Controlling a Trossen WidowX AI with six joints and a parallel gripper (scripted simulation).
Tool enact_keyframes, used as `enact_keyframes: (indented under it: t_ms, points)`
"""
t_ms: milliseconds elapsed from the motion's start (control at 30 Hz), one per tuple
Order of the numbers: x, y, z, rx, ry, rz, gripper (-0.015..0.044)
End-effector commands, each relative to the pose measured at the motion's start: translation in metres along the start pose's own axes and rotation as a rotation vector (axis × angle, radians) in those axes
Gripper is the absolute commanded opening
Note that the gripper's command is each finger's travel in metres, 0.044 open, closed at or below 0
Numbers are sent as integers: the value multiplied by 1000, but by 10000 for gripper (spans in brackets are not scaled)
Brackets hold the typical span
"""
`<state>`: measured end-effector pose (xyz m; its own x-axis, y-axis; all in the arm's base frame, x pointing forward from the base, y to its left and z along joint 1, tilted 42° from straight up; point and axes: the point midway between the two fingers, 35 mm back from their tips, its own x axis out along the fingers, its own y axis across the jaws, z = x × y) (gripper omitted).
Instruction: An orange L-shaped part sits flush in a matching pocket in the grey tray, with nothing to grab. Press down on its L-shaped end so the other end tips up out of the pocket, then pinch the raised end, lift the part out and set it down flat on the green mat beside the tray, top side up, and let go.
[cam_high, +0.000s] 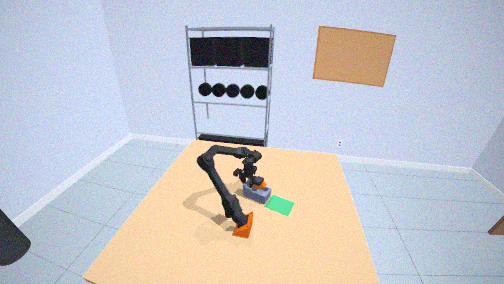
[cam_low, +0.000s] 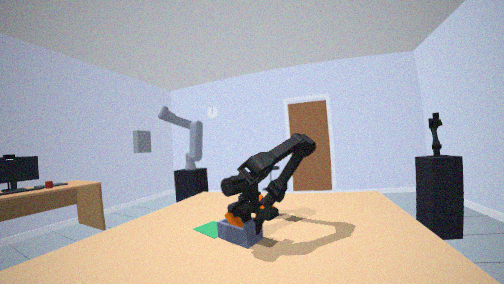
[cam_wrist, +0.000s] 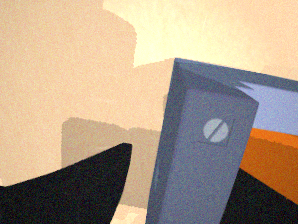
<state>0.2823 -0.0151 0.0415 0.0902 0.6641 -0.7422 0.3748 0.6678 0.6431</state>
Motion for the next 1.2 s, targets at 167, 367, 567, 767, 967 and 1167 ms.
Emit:
enact_keyframes:
  t_ms: [167,367,567,767,967,1167]
  points:
    - [-11,9,0,3,-1,-6,180]
    - [-53,3,5,5,-4,-13,180]
    - [-107,-3,0,5,-1,-10,180]
    - [-103,-4,2,12,-17,-7,180]
    - [-103,-4,2,12,-17,-7,180]
    - [-103,-4,2,12,-17,-7,180]
